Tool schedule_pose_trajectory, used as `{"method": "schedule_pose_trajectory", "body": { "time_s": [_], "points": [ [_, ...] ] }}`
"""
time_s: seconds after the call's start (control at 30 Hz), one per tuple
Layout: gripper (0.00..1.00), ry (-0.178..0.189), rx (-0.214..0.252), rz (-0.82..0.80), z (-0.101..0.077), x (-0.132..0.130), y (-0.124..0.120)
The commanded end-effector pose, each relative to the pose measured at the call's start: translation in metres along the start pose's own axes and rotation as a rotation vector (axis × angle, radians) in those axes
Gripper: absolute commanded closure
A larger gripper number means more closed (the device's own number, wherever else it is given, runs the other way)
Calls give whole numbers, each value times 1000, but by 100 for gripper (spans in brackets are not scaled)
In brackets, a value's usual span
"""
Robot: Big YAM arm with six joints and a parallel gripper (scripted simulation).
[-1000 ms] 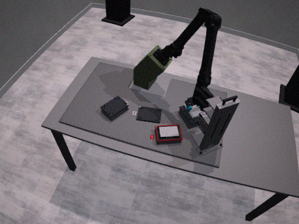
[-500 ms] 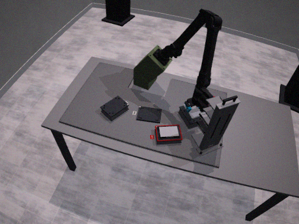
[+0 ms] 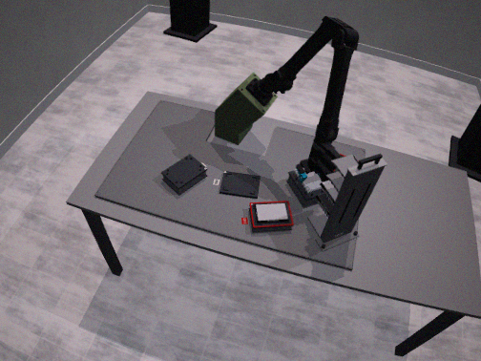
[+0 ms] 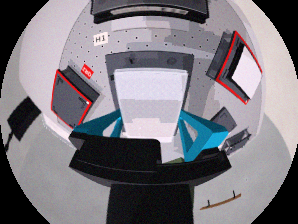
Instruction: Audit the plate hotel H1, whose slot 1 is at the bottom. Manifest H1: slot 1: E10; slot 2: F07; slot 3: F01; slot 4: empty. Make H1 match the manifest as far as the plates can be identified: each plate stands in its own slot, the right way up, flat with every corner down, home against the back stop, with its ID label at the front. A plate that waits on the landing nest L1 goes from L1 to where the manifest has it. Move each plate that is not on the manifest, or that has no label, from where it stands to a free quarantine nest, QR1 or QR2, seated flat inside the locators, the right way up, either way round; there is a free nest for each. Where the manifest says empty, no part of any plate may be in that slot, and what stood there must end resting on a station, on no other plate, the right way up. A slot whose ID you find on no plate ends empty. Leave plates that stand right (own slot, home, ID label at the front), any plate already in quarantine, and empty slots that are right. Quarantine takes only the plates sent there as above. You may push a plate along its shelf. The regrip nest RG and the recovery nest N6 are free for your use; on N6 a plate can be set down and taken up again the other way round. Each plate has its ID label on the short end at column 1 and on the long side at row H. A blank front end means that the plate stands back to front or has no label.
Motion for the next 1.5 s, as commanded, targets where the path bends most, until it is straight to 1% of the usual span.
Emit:
{"method": "schedule_pose_trajectory", "body": {
  "time_s": [0.0,0.1,0.7,0.73,0.77,1.23,1.27,1.3,1.4,1.47],
  "points": [
    [14,3,-38,-4,2,5,18],
    [14,-1,-40,2,3,2,19],
    [14,2,-37,-1,14,4,18],
    [14,-1,-33,-3,9,1,14],
    [0,-1,-33,-3,9,1,14],
    [0,-1,-33,-3,9,1,14],
    [0,-2,-51,6,-1,2,21],
    [0,-6,-45,11,-5,-2,17],
    [0,-5,-31,-1,-13,-3,9],
    [0,-5,-33,-2,-20,-2,10]
  ]
}}
Point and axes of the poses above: the point where the finger pads meet when closed, its own z axis out along the fingers, its own x axis across the jaws, y = z × x, the point moved 6 cm from there along -z, back along the fingers, and after that the axes turned 8 degrees about -z, right-handed, at the moved point
